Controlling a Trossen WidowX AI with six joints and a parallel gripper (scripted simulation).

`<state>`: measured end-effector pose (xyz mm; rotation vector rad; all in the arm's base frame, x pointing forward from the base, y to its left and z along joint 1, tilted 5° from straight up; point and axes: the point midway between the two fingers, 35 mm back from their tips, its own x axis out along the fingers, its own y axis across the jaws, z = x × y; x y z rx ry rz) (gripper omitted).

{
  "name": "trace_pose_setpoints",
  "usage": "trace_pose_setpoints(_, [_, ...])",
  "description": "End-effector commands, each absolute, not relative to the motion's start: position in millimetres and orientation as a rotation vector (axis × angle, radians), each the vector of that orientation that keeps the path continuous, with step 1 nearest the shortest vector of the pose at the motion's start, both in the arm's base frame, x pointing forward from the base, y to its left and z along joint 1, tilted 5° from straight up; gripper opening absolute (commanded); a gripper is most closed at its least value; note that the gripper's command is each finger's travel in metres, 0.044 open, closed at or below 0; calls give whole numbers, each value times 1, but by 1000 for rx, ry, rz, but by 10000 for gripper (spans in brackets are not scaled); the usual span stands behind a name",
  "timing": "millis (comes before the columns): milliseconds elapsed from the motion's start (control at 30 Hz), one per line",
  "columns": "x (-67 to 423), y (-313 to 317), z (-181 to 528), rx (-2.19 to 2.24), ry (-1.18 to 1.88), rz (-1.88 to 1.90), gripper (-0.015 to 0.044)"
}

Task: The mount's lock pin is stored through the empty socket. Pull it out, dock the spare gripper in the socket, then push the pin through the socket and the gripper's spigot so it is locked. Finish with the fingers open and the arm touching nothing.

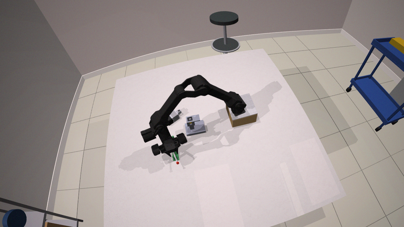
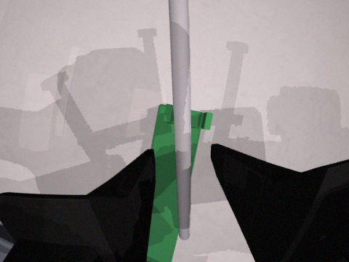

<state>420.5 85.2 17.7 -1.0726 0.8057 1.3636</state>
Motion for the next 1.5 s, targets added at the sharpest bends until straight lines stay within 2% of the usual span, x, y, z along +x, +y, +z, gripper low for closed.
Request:
trace_pose_setpoints(0, [419, 86, 14, -1065, 810, 1370, 180])
trace_pose_setpoints(233, [419, 86, 14, -1065, 810, 1370, 180])
trace_pose_setpoints(433, [419, 86, 14, -1065, 810, 1370, 23])
trace_pose_setpoints(533, [419, 86, 14, -1065, 810, 1370, 2])
trace_pose_setpoints(1467, [406, 83, 37, -1040, 852, 1397, 0])
